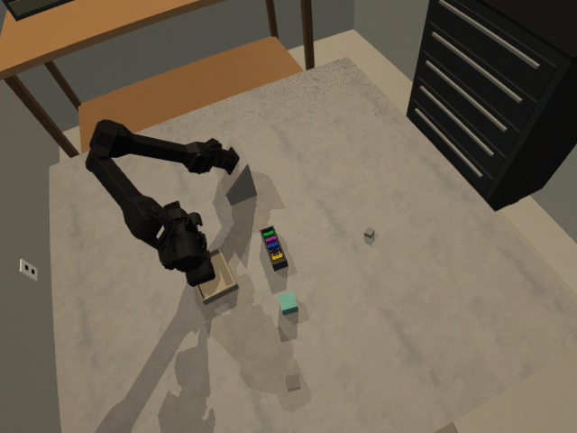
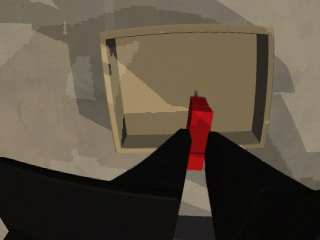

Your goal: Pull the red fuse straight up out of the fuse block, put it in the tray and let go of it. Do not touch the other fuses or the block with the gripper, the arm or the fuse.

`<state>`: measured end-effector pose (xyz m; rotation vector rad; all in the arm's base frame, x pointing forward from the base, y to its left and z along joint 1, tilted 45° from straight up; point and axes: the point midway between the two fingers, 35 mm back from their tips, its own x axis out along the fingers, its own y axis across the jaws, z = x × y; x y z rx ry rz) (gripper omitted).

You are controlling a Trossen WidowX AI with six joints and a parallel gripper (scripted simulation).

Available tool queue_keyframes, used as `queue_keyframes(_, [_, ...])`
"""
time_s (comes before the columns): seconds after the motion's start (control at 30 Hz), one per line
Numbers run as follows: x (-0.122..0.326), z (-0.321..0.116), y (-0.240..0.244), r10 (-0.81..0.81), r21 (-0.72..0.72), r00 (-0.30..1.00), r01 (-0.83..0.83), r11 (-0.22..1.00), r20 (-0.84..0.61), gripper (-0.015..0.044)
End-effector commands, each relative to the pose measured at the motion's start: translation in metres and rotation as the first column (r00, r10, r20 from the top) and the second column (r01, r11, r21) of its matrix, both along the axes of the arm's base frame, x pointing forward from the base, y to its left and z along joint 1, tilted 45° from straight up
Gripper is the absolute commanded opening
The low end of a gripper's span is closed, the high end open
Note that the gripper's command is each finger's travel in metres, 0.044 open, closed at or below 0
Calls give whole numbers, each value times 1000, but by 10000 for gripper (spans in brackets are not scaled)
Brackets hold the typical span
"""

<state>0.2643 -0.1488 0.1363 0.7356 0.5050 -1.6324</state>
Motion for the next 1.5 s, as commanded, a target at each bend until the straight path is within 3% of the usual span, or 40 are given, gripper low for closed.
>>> queue_keyframes(0.0, [-2, -1, -5, 2, -4, 1000, -2, 1000, -5, 0])
queue_keyframes(0.83, [-5, -26, -30, 2, -6, 1000, -2, 1000, -5, 0])
queue_keyframes(1.23, [-4, -23, -28, -1, -8, 1000, 1, 1000, 0, 315])
queue_keyframes(1.47, [-2, 2, -2, 2, -4, 1000, -2, 1000, -6, 330])
